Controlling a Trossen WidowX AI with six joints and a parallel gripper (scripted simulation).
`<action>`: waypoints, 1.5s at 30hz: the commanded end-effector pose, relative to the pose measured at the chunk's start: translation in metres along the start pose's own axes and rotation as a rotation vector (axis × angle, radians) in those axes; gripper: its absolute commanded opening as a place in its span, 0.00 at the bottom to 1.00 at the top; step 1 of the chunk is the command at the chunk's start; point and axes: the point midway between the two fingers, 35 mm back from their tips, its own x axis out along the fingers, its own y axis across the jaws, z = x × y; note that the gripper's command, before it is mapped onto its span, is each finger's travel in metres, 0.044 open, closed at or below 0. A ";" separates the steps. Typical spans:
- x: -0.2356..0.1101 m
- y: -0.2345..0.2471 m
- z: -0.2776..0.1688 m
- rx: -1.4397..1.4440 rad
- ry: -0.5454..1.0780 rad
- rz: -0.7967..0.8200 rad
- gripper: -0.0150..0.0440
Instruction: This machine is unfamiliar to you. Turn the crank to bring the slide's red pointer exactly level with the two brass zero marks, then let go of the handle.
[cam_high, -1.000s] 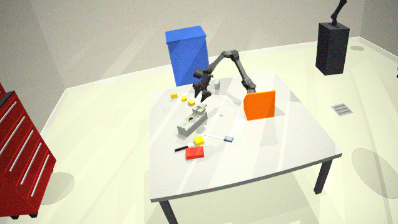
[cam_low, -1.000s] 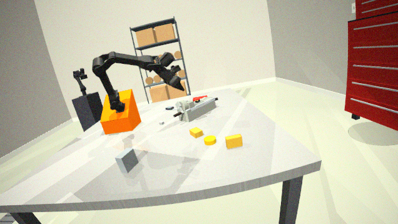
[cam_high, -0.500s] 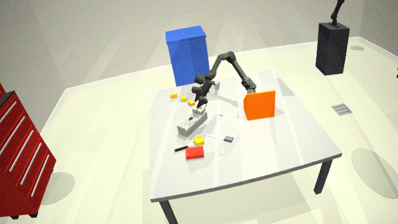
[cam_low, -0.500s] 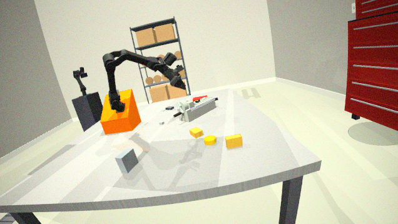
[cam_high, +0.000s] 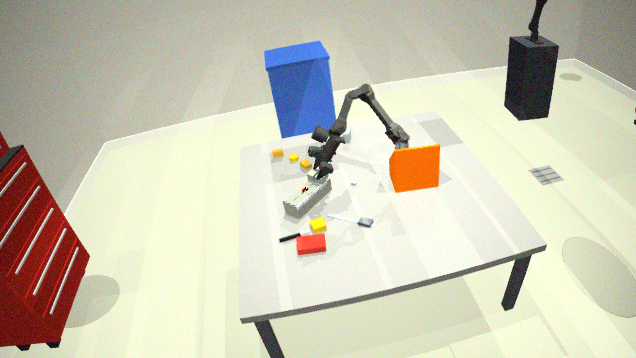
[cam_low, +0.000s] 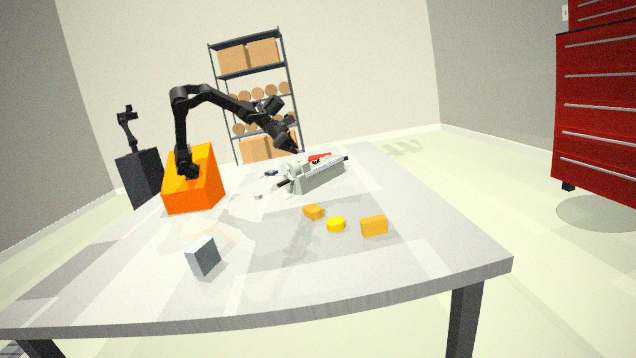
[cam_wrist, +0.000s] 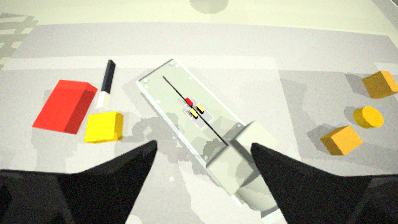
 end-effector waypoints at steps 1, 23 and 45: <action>0.001 0.002 -0.002 -0.009 0.002 0.005 1.00; -0.043 -0.020 0.026 -0.077 0.027 0.058 1.00; -0.091 -0.158 -0.037 -0.553 -0.093 0.423 1.00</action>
